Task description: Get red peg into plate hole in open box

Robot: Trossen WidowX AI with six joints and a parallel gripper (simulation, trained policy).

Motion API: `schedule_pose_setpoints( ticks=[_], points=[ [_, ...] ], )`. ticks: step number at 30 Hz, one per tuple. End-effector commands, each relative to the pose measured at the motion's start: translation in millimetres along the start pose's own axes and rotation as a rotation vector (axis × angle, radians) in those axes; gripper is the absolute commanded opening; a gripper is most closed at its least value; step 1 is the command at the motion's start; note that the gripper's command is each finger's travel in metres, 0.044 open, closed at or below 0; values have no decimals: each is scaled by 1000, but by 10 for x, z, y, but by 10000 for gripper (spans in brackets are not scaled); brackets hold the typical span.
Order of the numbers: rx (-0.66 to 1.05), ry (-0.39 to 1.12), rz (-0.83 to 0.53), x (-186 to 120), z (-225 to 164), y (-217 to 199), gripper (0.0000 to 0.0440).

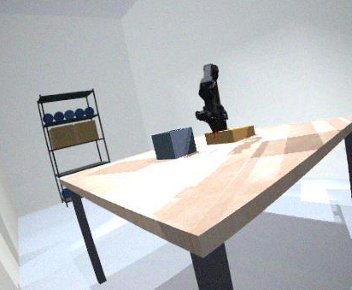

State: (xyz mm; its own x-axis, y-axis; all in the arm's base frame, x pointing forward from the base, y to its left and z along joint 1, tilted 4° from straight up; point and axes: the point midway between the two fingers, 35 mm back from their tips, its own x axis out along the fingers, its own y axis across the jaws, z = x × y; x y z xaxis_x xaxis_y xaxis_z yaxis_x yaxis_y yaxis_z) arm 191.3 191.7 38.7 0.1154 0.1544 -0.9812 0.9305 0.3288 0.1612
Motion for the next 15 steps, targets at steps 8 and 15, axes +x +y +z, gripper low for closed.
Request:
schedule_pose_setpoints(
  ticks=[8,15],
  points=[
    [-25,7,142,-479,56,412,0],
    [-35,-25,195,-765,234,595,0]
  ],
)
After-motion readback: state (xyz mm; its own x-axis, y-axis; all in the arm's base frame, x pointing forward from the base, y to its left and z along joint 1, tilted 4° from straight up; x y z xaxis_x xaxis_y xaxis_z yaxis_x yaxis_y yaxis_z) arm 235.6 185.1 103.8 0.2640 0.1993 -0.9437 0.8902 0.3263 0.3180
